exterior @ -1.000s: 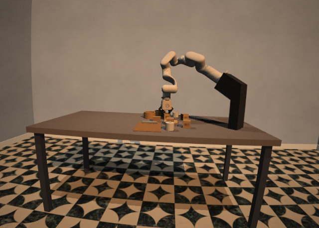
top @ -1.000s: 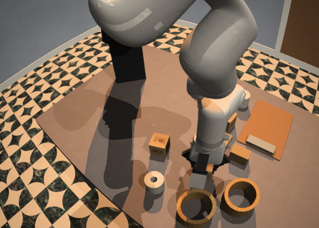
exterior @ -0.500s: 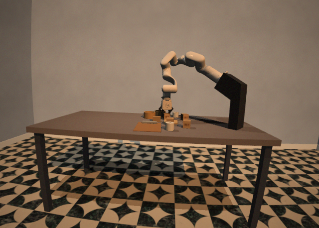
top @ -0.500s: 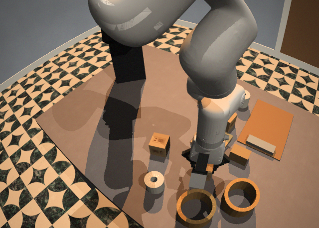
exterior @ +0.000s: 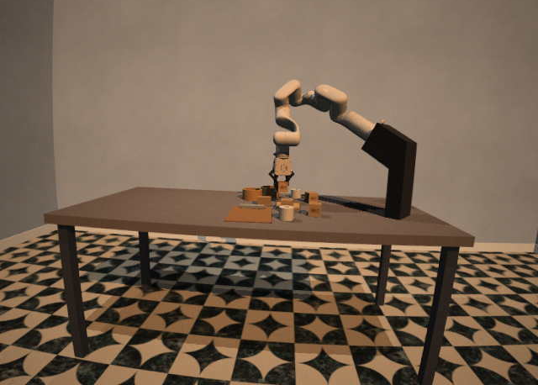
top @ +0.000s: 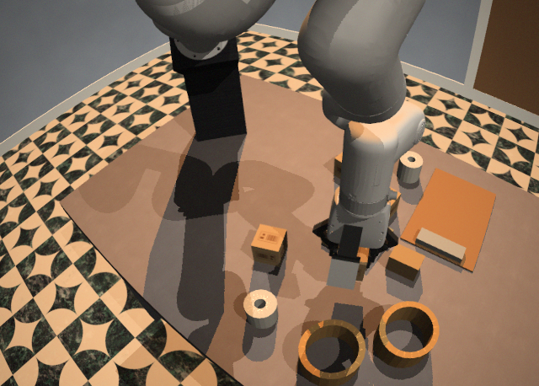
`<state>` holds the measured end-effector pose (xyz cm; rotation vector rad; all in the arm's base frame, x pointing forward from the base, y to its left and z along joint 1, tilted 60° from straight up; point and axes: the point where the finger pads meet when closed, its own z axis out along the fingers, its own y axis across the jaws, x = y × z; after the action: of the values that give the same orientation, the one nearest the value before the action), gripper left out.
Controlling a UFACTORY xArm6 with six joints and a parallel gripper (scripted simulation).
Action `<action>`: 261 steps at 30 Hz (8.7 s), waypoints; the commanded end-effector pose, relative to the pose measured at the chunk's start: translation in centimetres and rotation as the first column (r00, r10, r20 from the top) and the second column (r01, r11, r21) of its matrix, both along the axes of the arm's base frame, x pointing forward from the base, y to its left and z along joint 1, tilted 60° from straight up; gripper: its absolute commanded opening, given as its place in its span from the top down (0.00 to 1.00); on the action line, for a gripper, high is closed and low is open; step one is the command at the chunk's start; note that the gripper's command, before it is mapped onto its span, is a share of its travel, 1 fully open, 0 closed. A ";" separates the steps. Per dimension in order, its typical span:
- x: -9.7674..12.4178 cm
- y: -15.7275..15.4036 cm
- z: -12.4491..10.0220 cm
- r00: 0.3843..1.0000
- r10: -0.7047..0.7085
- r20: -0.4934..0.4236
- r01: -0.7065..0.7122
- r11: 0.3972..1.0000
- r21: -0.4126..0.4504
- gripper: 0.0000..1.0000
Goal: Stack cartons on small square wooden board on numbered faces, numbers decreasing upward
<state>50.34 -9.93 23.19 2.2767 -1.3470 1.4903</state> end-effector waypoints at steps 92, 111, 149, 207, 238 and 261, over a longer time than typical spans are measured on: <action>-2.1 8.6 -8.2 1.000 0.003 0.006 -0.003 1.000 -0.006 0.00; -2.1 8.6 -8.2 1.000 0.003 0.006 -0.003 1.000 -0.006 0.00; -2.1 8.6 -8.2 1.000 0.003 0.006 -0.003 1.000 -0.006 0.00; -0.9 17.6 -12.8 0.935 -0.285 0.210 0.199 0.913 0.357 0.00; 1.4 15.7 -14.6 0.935 -0.286 0.208 0.199 0.913 0.357 0.00; 3.7 14.0 -16.3 0.935 -0.286 0.209 0.199 0.913 0.357 0.00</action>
<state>53.56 4.28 7.17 2.0250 -2.0136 1.6144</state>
